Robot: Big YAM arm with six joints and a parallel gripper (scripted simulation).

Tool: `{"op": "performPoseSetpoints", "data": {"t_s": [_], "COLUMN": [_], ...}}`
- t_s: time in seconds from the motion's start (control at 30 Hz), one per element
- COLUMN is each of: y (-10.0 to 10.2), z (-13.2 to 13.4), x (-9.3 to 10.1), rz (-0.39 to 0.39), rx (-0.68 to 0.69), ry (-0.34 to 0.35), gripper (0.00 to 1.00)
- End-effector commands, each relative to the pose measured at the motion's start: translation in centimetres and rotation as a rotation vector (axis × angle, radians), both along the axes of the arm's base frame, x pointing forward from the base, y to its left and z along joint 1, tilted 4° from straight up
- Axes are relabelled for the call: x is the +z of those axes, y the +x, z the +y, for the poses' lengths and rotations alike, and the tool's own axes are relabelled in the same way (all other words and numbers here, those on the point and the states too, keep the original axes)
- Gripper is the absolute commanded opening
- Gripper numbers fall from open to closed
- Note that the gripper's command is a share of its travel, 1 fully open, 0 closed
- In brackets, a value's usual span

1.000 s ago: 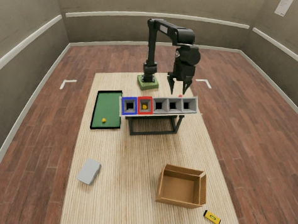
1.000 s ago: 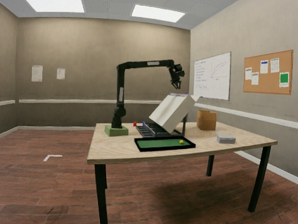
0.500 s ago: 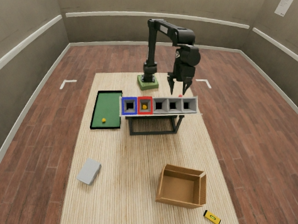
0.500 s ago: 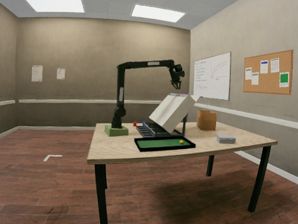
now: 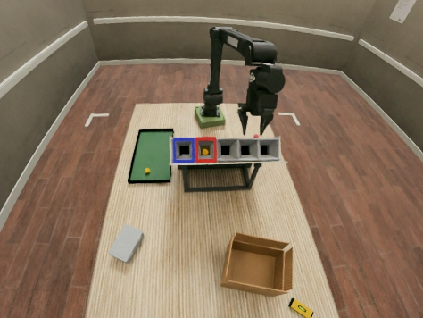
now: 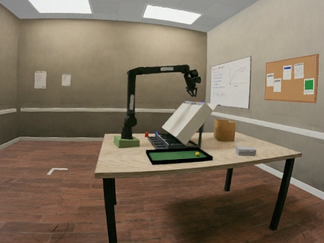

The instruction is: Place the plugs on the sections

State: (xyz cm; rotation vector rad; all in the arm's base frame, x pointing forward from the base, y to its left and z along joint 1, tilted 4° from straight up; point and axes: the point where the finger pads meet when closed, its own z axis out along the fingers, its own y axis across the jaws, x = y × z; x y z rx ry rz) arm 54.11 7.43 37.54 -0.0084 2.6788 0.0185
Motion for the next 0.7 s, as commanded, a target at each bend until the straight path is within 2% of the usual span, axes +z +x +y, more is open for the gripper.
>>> {"op": "performPoseSetpoints", "data": {"t_s": [0.0,0.67], "y": [0.33,0.59], "z": [0.1,0.13], "x": [2.3,3.07], "rz": [-0.061,-0.06], "rx": [0.002,0.002], "ry": [0.008,0.007], "gripper": [0.59,0.59]}}
